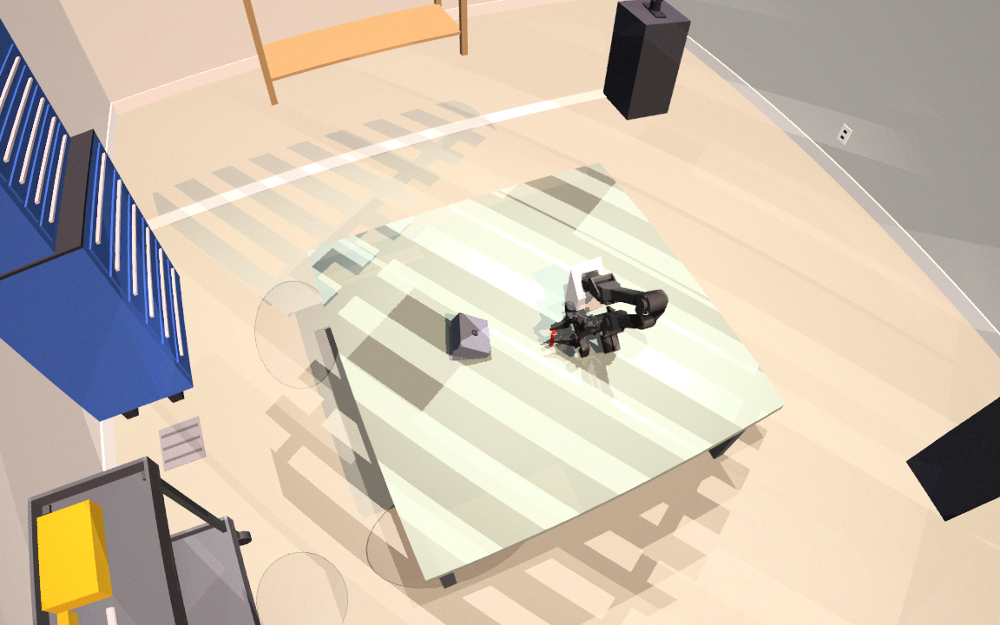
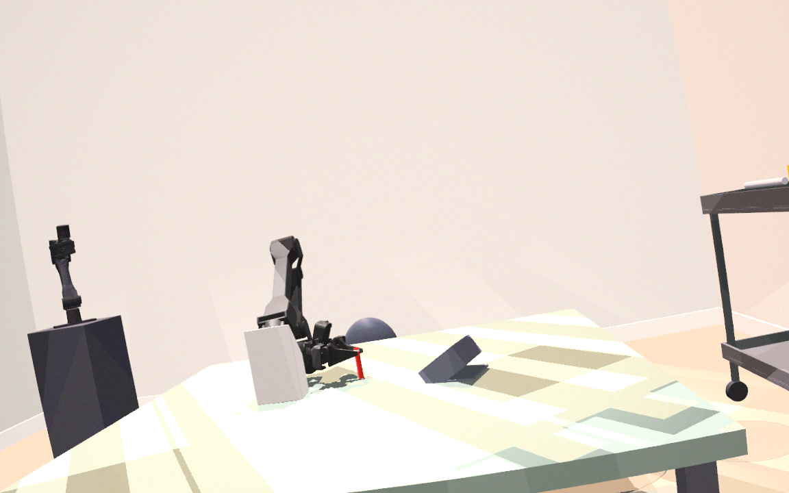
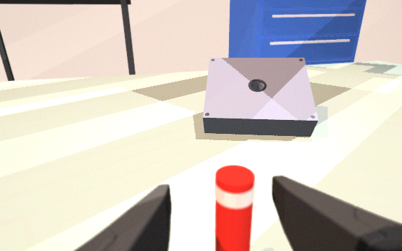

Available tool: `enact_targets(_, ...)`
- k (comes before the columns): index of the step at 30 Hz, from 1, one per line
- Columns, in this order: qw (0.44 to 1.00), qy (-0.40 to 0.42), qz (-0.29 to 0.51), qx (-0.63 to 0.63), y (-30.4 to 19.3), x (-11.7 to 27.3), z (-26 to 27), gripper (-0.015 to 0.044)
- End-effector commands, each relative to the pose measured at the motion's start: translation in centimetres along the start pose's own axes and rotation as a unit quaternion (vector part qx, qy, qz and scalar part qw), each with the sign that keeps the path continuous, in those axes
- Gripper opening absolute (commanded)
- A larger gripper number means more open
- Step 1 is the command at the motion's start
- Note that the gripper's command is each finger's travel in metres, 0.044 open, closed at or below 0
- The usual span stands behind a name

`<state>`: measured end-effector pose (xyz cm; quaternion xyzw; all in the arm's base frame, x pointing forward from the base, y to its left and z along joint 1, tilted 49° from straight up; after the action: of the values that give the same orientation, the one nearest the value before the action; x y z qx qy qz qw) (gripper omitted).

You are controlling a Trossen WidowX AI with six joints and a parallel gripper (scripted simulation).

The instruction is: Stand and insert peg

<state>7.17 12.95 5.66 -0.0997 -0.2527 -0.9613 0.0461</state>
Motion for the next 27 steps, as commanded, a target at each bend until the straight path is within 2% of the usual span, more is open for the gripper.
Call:
enact_targets(1, 1.0, 0.0, 0.0, 0.002, 0.0, 0.0, 0.0, 0.0288)
enact_targets(7, 1.0, 0.0, 0.0, 0.002, 0.0, 0.0, 0.0, 0.044)
enact_targets(17, 1.0, -0.006, 0.0, 0.006, 0.0, -0.1, 0.0, 0.044)
enact_targets(27, 0.997, -0.072, 0.009, 0.041, -0.4, -1.4, 0.7, 0.044)
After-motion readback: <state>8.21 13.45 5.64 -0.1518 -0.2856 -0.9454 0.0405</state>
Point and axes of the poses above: the point midway between the two fingers, 35 mm back from their tips, its own x axis back along the fingers, its own z axis across the jaws, y = z × x, the point moved 8 cm from there along x, back along the fingers, and after that the axes turned 14 degrees about -x, right-handed, at the moved point
